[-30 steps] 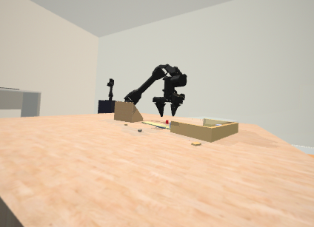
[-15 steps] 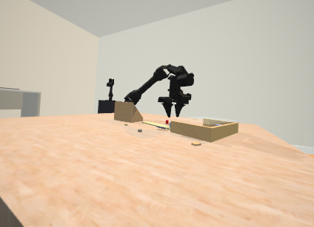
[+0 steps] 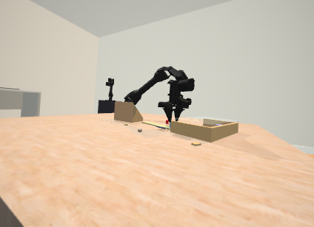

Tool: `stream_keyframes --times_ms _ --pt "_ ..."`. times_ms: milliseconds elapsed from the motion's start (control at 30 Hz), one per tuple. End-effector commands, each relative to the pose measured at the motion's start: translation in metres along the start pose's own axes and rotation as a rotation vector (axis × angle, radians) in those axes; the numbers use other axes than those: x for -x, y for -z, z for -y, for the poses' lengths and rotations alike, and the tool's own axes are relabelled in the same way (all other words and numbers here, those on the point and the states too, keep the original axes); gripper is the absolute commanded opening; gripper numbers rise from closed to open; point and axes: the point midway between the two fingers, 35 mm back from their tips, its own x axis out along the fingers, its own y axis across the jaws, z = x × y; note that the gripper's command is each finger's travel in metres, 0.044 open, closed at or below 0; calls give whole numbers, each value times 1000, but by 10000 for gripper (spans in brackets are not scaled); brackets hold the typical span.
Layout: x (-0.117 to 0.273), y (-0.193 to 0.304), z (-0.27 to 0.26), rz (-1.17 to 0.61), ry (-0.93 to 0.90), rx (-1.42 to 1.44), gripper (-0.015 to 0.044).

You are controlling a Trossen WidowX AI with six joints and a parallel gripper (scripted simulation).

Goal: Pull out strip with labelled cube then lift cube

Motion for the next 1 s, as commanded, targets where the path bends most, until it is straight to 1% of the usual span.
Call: stream_keyframes --times_ms 0,433,967 --pt "-7 1 0 -2 -4 -5 250" --pt "-27 2 -1 -2 -5 -5 250" --pt "-27 2 -1 -2 -5 -5 250"
